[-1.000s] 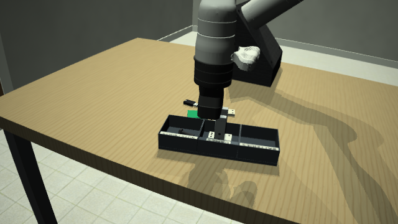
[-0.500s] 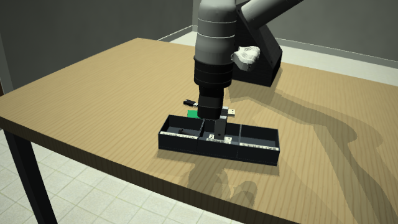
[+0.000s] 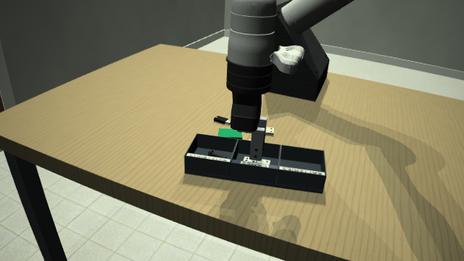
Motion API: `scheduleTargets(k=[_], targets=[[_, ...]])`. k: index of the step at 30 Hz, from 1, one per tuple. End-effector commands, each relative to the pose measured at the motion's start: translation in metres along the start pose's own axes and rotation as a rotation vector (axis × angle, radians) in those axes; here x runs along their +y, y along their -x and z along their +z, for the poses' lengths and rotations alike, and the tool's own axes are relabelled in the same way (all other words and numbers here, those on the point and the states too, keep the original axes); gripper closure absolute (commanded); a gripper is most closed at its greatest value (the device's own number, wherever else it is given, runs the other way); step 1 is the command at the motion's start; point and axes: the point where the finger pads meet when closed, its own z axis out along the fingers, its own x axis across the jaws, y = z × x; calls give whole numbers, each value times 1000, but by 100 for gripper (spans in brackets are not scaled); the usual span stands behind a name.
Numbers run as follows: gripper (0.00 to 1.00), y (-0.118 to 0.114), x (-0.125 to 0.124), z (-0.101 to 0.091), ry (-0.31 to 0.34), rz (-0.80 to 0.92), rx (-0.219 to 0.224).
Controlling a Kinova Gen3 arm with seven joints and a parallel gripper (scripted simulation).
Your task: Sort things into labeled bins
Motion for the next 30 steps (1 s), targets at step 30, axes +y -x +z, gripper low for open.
scheduleTargets(k=[30], targets=[[21, 64, 1, -34, 2, -82, 5]])
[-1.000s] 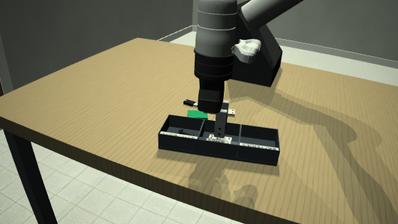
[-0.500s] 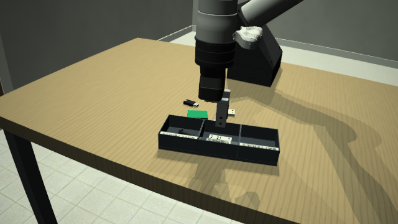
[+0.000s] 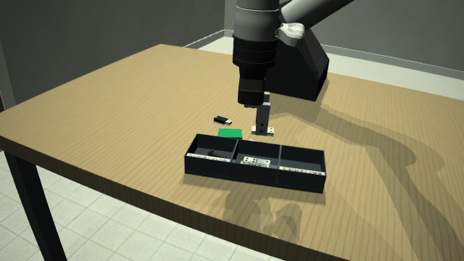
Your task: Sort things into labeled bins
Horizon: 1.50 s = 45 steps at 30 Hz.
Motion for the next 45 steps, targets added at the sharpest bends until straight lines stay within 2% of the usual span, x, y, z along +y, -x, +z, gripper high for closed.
scheduleTargets(k=[1, 2, 4, 12, 45], targets=[[21, 26, -1, -6, -1, 27, 6], [21, 34, -2, -6, -1, 27, 6], [21, 34, -2, -6, -1, 27, 6], [21, 99, -8, -9, -1, 27, 6], [21, 97, -8, -9, -1, 27, 6]])
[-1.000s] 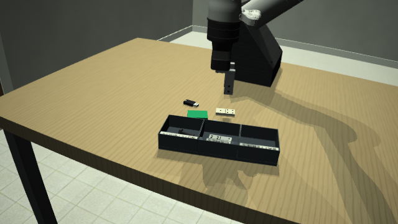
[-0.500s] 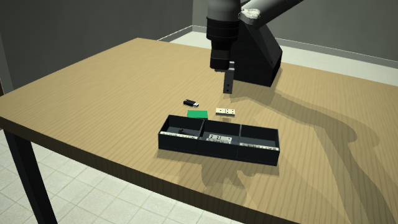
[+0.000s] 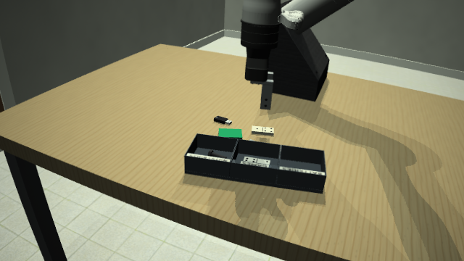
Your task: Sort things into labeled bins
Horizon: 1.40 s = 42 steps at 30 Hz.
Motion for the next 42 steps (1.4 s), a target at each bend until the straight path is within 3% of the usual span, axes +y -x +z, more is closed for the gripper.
scheduleTargets(k=[1, 17, 34, 42], targets=[[21, 0, 0, -1, 1, 0, 1], [21, 3, -1, 54, 1, 0, 1], [21, 1, 0, 54, 1, 0, 1], [21, 0, 0, 65, 1, 0, 1]])
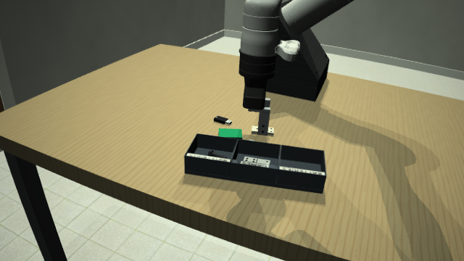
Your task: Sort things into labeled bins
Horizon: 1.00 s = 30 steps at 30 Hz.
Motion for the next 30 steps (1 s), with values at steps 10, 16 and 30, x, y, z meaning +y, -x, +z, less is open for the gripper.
scheduleTargets(k=[10, 16, 30], targets=[[21, 2, 0, 4, -2, 1, -3], [51, 1, 0, 4, -2, 1, -3], [51, 1, 0, 4, -2, 1, -3]])
